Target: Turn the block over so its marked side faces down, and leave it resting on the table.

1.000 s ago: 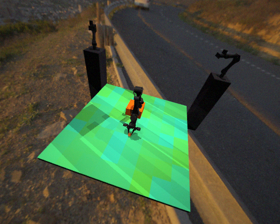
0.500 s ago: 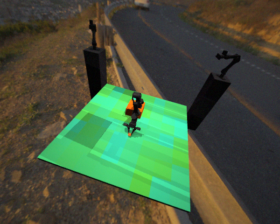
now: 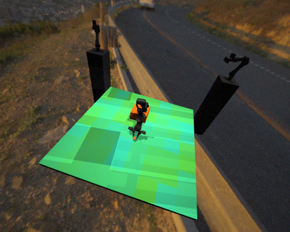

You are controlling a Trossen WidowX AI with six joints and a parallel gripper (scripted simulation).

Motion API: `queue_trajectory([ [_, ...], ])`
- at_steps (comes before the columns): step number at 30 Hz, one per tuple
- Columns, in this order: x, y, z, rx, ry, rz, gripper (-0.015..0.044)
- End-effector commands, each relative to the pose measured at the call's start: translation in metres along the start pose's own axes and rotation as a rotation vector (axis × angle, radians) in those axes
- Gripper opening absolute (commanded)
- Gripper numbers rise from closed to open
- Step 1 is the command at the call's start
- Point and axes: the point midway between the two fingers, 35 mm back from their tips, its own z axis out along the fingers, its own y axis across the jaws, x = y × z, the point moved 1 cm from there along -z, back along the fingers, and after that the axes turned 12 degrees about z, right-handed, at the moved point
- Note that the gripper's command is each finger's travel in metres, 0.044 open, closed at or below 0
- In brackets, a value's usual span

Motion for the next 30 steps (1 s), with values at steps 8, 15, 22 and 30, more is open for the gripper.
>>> queue_trajectory([
  [8,0.0002,0.0004,-0.0008,-0.004,-0.002,-0.004,0.0000],
  [15,0.0002,0.0004,-0.0008,-0.004,-0.002,-0.004,0.0184],
  [22,0.0002,0.0004,-0.0008,-0.004,-0.002,-0.004,0.0368],
  [30,0.0002,0.0004,-0.0008,-0.004,-0.002,-0.004,0.0440],
])
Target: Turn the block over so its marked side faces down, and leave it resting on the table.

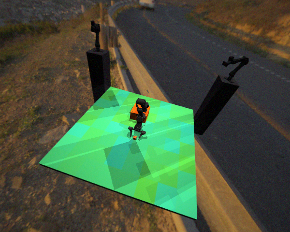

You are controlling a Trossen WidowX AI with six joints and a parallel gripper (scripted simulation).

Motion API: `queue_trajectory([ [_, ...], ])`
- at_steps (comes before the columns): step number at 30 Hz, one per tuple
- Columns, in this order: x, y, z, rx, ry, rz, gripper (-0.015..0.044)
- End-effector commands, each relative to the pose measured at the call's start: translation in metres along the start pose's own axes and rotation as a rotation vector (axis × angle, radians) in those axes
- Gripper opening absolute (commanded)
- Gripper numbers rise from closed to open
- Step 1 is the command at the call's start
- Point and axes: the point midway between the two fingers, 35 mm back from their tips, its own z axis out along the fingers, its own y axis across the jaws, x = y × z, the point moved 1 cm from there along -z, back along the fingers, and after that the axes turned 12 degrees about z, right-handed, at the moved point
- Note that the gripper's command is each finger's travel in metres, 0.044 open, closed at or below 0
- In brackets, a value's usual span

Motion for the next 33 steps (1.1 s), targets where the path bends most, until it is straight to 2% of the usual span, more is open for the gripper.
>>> queue_trajectory([
  [1,0.0001,0.0005,-0.0002,-0.004,0.000,-0.004,0.0440],
  [28,0.0001,0.0005,-0.0002,-0.004,0.000,-0.004,0.0440],
  [33,-0.0073,0.0038,0.0068,0.014,0.098,-0.004,0.0440],
])
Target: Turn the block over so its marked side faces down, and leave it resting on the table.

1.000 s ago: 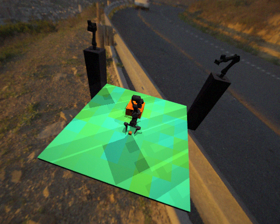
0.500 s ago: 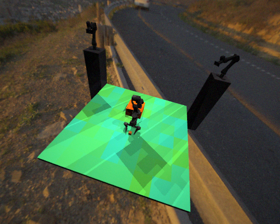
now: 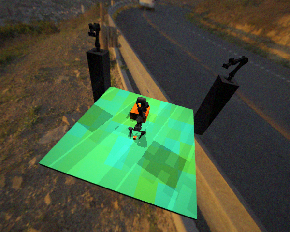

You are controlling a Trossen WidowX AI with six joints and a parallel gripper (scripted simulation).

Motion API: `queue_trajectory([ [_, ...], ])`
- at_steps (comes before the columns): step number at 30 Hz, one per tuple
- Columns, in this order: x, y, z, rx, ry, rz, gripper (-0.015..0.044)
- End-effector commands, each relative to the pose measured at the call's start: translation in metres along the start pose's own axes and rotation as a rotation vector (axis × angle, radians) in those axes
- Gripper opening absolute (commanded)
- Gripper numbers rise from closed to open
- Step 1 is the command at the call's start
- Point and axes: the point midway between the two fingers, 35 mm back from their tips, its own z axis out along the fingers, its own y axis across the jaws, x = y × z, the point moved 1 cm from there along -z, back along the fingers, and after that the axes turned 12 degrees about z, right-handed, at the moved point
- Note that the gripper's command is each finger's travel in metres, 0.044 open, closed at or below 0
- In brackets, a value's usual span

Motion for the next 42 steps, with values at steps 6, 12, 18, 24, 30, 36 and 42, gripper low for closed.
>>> queue_trajectory([
  [6,-0.030,0.009,-0.005,0.040,0.219,-0.001,0.0440],
  [12,-0.058,0.014,-0.035,0.064,0.328,-0.001,0.0440],
  [18,-0.056,0.012,-0.057,0.088,0.431,-0.009,0.0440],
  [24,-0.056,0.011,-0.057,0.088,0.432,-0.009,0.0440],
  [30,-0.056,0.011,-0.057,0.088,0.432,-0.009,0.0440],
  [36,-0.060,0.013,-0.052,0.098,0.480,-0.009,0.0440],
  [42,-0.075,0.017,-0.038,0.141,0.683,-0.010,0.0440],
])
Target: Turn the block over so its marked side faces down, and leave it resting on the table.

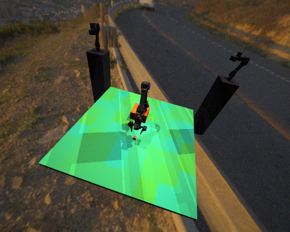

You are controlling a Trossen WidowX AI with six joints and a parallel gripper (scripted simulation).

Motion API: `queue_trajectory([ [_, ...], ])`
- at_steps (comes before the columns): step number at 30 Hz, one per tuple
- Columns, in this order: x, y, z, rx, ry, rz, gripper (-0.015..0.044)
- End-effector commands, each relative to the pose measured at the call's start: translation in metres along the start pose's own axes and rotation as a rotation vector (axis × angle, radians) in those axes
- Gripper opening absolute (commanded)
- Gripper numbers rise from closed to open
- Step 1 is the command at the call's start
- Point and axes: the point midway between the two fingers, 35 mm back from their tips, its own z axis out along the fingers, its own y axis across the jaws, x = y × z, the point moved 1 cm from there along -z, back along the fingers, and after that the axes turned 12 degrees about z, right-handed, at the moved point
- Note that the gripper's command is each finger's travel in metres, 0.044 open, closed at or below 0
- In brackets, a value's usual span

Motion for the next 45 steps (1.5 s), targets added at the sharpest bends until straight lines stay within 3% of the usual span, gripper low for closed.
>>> queue_trajectory([
  [1,-0.016,0.003,-0.001,0.031,0.142,0.004,0.0440],
  [9,-0.032,0.005,-0.009,0.077,0.361,0.006,0.0440],
  [17,-0.032,0.005,-0.009,0.077,0.361,0.006,0.0440],
  [22,-0.020,0.003,0.024,0.078,0.361,0.006,0.0440],
  [45,-0.009,0.000,0.053,0.078,0.361,0.006,0.0440],
])
